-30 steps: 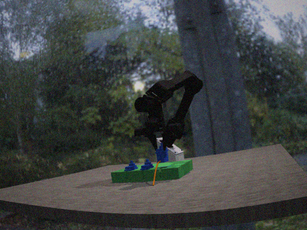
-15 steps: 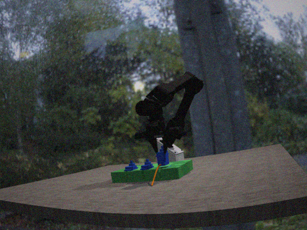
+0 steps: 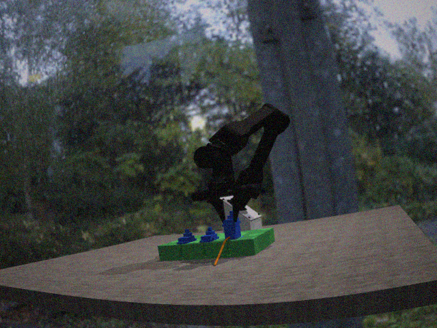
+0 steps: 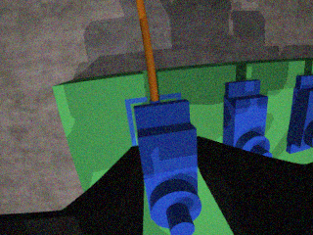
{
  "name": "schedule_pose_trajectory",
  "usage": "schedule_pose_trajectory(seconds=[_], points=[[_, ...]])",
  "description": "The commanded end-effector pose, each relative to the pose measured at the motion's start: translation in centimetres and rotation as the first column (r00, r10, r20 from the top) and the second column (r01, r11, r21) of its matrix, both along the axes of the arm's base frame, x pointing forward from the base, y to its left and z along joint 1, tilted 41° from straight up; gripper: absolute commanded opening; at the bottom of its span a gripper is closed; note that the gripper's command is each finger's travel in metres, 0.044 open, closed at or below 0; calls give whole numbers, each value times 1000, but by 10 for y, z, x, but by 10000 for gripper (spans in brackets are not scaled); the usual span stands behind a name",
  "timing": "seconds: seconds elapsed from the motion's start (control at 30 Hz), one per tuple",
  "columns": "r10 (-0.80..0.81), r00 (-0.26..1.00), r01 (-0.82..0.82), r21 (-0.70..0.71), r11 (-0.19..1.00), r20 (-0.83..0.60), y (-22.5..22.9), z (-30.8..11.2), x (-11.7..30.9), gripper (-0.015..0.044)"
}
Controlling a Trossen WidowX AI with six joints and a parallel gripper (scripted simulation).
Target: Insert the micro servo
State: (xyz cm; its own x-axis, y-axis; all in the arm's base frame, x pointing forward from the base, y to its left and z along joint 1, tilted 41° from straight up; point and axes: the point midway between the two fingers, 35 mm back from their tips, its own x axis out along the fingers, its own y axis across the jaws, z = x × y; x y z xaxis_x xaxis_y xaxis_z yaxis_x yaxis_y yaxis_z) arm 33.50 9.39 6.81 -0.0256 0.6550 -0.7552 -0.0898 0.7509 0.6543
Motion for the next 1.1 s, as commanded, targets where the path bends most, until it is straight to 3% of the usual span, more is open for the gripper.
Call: schedule_pose_trajectory(seconds=[0.0,1.07], points=[[-2,1000,2,4,1000,-5,3,-3,-1,0],[-2,1000,2,5,1000,-5,20,-22,-2,0]])
